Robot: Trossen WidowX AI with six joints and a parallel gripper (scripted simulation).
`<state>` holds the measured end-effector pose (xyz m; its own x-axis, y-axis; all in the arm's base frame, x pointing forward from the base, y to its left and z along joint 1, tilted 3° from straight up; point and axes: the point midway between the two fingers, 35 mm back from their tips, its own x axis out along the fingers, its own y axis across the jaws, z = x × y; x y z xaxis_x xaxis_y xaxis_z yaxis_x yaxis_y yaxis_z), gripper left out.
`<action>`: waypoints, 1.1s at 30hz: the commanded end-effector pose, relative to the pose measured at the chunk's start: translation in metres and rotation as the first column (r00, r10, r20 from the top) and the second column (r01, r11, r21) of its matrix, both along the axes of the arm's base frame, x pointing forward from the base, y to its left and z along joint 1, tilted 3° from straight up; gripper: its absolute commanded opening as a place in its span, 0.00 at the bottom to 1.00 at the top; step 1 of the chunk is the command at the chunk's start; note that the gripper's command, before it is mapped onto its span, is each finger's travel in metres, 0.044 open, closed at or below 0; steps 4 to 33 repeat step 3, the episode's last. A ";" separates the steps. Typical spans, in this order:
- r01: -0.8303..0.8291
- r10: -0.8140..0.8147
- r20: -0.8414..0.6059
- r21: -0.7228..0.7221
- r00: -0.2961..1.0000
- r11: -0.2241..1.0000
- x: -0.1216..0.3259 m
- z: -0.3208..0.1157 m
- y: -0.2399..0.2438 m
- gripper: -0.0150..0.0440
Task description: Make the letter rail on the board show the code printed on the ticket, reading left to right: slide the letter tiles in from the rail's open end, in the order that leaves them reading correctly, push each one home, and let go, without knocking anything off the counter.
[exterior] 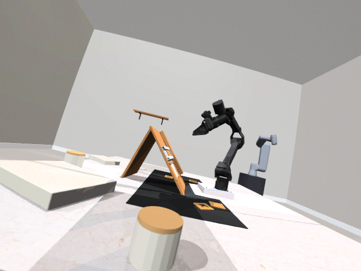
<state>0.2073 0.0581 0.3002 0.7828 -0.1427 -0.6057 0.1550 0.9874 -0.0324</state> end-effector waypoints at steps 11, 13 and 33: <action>0.004 -0.004 0.008 0.007 1.000 1.000 0.000 0.001 -0.001 1.00; 0.004 -0.004 0.008 0.007 1.000 1.000 0.000 0.001 -0.001 1.00; 0.004 -0.004 0.008 0.007 1.000 1.000 0.000 0.001 -0.001 1.00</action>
